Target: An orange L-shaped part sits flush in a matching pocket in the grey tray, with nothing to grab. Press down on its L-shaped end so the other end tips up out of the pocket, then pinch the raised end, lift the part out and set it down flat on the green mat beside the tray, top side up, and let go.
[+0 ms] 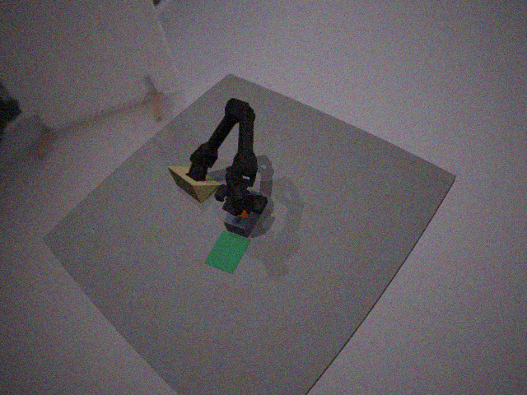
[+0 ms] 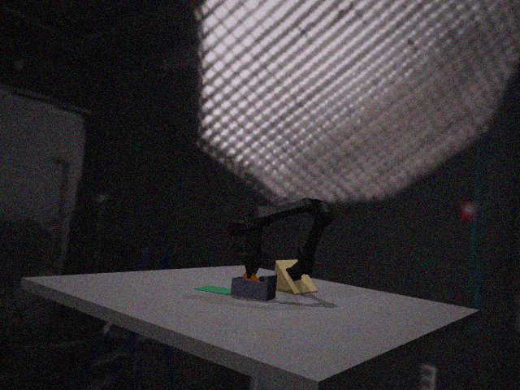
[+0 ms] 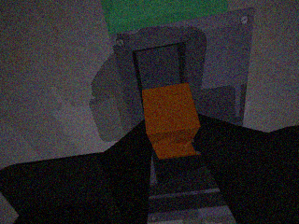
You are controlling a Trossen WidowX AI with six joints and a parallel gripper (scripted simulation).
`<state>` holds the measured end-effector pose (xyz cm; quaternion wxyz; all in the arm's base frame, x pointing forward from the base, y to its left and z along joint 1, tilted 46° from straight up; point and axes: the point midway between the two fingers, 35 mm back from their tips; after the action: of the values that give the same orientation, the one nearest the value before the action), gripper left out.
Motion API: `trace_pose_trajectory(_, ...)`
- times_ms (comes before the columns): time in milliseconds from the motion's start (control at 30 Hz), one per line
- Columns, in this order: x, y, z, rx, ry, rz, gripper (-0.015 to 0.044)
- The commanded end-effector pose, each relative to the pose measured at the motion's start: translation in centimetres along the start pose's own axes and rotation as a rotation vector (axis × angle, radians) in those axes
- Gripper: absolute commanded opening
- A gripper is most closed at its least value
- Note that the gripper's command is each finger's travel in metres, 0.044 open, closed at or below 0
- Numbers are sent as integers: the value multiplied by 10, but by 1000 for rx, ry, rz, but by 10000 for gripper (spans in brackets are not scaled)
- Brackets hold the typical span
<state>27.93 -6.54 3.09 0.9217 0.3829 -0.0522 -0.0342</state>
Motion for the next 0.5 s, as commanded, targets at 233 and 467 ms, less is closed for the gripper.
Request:
trace_pose_trajectory(233,0,1,12,3,1,0,0)
trace_pose_trajectory(467,0,1,24,3,1,-1,0)
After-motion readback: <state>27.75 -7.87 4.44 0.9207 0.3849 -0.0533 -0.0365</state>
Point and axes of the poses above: the point midway between the two fingers, 35 mm back from their tips, its own z axis back along the fingers, its own x axis across the jaws, y = z × x, and after that the axes turned 13 degrees about -z, right-handed
